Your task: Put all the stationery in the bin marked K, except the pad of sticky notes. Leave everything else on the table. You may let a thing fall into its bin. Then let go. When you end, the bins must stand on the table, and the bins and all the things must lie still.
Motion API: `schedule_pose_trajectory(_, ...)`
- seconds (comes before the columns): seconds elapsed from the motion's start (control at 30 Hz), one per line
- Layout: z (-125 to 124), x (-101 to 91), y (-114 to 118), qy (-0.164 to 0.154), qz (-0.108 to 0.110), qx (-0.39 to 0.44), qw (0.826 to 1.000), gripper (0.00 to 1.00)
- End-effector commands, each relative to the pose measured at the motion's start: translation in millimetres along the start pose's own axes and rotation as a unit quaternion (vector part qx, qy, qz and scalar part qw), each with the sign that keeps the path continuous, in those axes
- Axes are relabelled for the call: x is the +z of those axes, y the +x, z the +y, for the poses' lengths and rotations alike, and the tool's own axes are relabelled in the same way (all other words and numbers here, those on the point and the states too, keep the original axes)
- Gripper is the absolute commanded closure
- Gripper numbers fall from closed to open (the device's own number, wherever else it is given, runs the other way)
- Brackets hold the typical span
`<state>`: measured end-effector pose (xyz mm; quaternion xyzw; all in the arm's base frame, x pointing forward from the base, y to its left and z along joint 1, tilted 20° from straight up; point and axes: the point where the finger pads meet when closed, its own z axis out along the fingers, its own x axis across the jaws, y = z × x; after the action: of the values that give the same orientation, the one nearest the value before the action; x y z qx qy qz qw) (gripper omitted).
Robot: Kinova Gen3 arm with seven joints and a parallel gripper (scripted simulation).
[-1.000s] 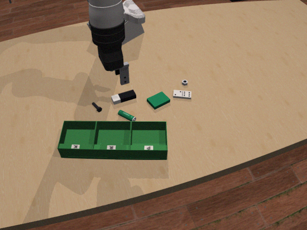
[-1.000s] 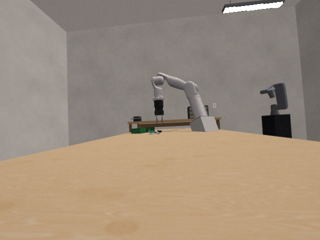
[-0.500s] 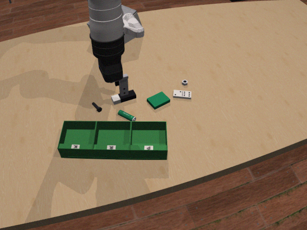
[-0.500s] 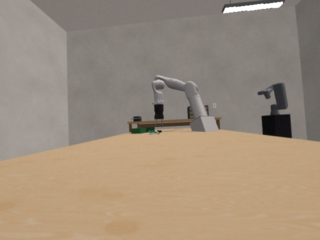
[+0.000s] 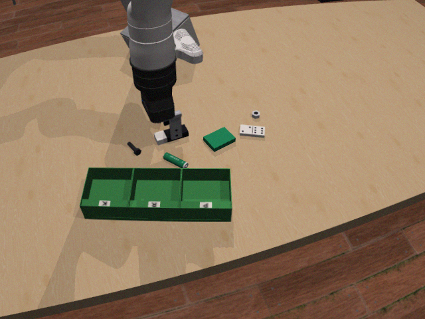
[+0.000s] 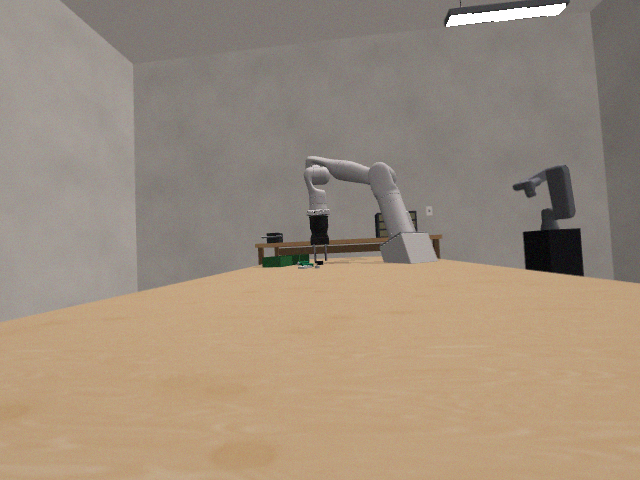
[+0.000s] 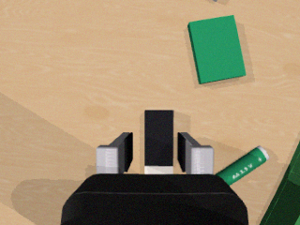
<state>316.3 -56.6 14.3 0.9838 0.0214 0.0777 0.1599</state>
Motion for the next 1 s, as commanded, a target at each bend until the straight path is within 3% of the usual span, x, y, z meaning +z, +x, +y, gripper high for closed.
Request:
schedule_pose_trajectory(0.0,1.1,-0.2,1.3,0.000,0.000,0.001,1.000,0.25)
schedule_pose_trajectory(0.97,3.3,11.8,2.5,0.000,0.000,0.001,1.000,0.25)
